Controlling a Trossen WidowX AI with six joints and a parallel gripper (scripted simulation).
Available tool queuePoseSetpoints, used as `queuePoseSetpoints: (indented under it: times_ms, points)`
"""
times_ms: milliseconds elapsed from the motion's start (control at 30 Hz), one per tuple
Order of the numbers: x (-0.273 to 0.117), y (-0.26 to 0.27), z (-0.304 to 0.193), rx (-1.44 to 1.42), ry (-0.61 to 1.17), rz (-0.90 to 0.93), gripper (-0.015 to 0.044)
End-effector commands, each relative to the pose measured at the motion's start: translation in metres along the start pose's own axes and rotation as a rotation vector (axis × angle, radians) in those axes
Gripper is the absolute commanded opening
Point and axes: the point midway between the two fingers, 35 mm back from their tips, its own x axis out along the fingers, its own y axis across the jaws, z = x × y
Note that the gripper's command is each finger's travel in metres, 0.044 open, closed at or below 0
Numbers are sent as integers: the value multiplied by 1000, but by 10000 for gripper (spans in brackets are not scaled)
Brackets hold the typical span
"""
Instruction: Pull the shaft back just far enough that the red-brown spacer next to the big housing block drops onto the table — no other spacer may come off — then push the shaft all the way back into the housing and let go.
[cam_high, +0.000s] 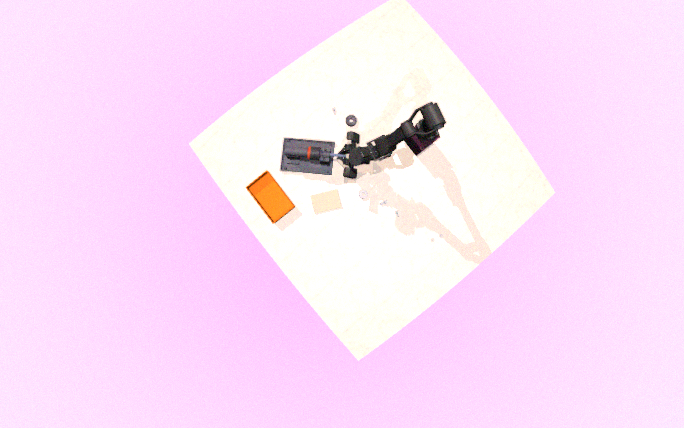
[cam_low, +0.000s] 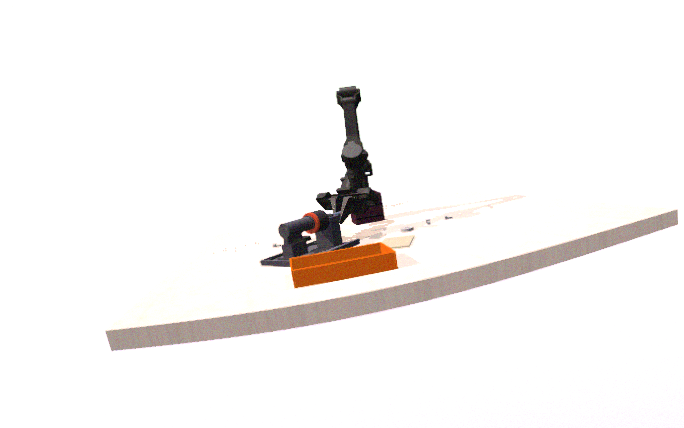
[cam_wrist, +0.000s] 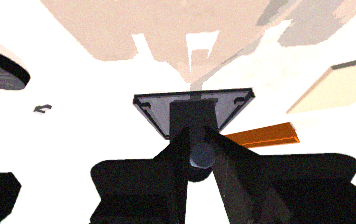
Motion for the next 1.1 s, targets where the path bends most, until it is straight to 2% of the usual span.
queuePoseSetpoints:
  times_ms: [0,1067]
  points:
    - [-1,0,1,5,0,2,0]
    - [-3,0,3,5,0,2,0]
